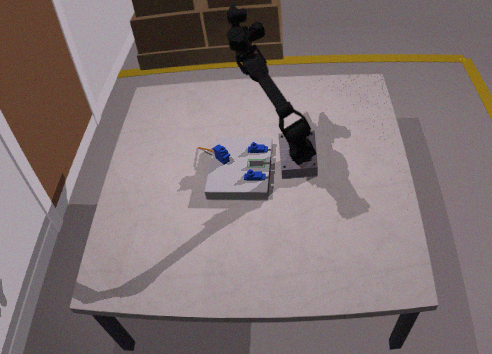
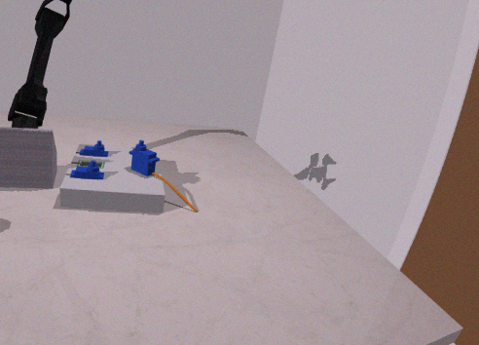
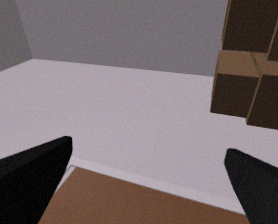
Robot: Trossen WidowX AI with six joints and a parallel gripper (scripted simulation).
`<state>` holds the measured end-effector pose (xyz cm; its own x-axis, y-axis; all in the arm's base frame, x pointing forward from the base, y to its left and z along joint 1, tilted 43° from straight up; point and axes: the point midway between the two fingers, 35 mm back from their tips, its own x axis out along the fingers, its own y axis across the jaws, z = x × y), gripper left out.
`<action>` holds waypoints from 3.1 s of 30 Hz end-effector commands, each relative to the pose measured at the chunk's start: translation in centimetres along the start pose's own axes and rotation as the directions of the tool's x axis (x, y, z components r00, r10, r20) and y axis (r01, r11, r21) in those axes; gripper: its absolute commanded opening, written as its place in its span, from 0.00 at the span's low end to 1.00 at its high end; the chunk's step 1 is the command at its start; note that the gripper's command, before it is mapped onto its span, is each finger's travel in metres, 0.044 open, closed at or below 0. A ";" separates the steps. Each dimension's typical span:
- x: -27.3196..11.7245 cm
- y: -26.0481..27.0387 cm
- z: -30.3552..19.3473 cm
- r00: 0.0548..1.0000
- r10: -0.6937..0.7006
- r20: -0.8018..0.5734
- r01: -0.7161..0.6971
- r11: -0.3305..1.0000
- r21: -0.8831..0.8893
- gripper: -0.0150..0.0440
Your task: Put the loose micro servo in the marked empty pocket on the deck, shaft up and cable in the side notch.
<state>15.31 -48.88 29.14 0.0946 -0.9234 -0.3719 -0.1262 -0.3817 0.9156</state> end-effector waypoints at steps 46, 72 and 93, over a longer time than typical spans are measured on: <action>-8.6 -32.0 -12.4 0.253 -0.956 -0.148 0.895 0.173 0.412 1.00; -20.7 -40.1 -13.8 -0.362 -0.932 0.018 0.566 -0.204 0.799 1.00; -20.9 -40.3 -13.8 -0.362 -0.932 0.019 0.864 -0.328 0.382 1.00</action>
<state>32.00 -13.67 2.12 0.0599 0.6876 -0.7236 -0.3376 -0.6682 -0.6629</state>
